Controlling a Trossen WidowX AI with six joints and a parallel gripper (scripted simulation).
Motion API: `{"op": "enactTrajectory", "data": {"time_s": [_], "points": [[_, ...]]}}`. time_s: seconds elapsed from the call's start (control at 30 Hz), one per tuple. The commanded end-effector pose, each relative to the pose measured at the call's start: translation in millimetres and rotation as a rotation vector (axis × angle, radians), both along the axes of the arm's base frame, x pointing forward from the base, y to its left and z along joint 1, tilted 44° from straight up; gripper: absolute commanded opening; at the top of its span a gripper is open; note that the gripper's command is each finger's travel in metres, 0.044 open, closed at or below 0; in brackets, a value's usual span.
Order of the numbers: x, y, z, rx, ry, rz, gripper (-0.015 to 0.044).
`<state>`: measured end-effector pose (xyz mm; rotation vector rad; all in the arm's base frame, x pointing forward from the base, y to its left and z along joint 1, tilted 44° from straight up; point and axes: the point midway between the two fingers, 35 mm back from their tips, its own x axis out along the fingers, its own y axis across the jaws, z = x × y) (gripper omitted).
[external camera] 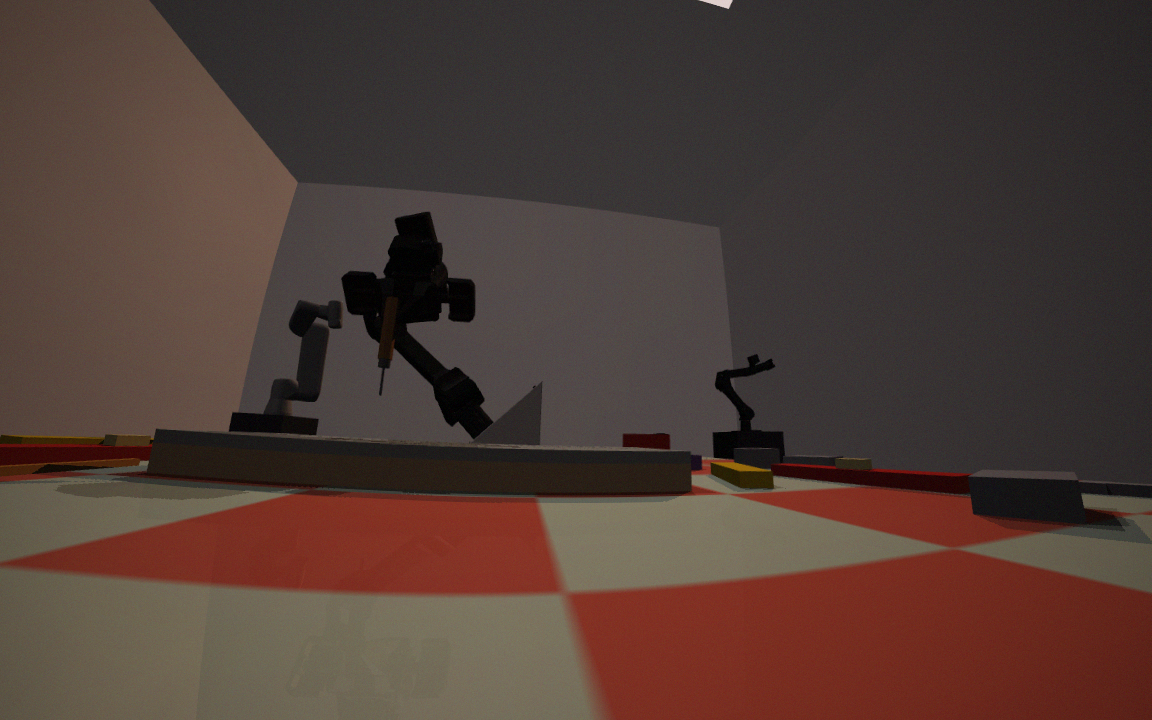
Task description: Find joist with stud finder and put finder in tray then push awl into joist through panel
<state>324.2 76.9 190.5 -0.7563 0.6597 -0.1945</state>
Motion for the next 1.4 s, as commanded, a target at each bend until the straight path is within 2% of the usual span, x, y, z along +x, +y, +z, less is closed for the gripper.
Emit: {"op": "enactTrajectory", "data": {"time_s": [0.0, 1.37], "points": [[0.3, -1.7, -1.4, 0.002, -0.001, 0.004, 0.0], [3.2, -19.8, -20.3, 0.002, -0.002, 0.004, 0.0]]}}
